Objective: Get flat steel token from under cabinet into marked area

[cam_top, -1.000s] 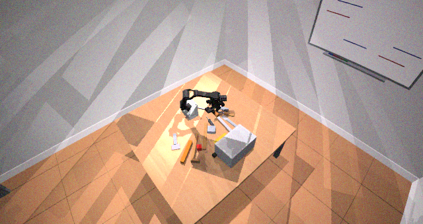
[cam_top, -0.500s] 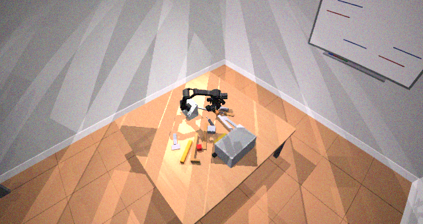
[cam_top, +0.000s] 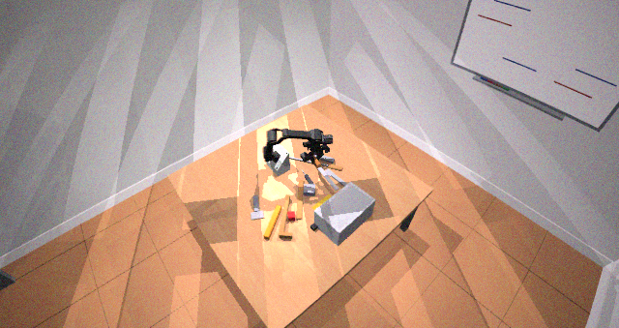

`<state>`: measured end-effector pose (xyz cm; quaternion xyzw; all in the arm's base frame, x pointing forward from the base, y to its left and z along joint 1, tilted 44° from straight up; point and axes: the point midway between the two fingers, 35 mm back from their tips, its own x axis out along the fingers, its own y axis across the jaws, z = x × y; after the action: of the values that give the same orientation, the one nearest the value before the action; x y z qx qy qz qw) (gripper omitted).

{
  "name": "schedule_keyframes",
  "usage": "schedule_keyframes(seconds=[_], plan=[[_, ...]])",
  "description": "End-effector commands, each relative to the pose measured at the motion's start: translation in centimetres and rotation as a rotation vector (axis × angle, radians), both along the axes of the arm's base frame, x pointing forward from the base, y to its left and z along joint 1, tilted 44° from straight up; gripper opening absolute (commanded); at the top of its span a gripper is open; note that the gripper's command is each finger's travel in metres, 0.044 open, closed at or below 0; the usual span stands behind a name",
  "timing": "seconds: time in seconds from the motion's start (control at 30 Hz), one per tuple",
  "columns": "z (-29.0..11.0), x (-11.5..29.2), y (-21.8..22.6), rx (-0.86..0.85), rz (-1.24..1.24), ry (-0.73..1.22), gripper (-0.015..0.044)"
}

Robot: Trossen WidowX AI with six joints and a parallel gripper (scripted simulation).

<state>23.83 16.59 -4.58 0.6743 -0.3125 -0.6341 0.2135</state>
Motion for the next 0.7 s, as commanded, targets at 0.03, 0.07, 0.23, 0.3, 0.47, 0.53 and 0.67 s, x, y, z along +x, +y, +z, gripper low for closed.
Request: schedule_keyframes(seconds=[0.03,0.07,0.23,0.3,0.47,0.53,0.67], plan=[[0.38,0.17,0.42,0.011,-0.018,-0.039,0.0],[0.38,0.16,0.42,0.011,-0.024,-0.045,0.0],[0.39,0.13,0.42,0.012,-0.053,-0.071,0.0],[0.39,0.12,0.42,0.012,-0.064,-0.082,0.0],[0.4,0.1,0.42,0.012,-0.092,-0.109,0.0],[0.4,0.09,0.42,0.012,-0.104,-0.12,0.0],[0.4,0.08,0.42,0.013,-0.127,-0.142,0.0]])
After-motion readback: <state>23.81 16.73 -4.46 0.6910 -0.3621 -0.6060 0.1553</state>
